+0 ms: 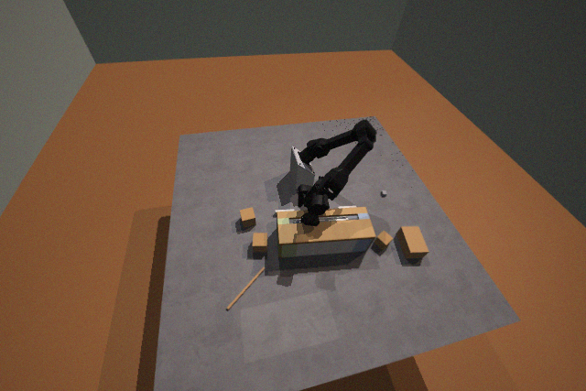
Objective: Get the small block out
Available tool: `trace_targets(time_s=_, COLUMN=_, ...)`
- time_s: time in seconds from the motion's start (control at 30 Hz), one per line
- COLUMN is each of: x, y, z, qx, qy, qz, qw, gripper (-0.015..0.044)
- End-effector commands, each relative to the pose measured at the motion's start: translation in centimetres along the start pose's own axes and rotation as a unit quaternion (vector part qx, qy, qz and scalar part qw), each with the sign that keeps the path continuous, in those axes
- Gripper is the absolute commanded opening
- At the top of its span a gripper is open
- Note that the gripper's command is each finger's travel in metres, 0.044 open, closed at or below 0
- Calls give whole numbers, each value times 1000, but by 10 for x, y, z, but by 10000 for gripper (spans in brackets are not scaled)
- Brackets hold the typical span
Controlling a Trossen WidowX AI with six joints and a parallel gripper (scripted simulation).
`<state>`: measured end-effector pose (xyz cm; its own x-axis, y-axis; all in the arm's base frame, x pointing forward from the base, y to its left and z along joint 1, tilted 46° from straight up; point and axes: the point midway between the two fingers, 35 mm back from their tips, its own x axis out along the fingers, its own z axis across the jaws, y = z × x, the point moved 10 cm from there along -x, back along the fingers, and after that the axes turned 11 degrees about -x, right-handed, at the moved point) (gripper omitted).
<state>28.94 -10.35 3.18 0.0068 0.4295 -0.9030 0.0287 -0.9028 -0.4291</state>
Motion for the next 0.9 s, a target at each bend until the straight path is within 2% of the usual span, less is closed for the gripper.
trace_targets(time_s=0.0, x=3, y=4, z=1, qx=-1, qy=-2, qz=1, qw=1000, gripper=400)
trace_targets(time_s=0.87, x=11, y=28, z=6, qx=-1, qy=-2, qz=2, qw=1000, gripper=400)
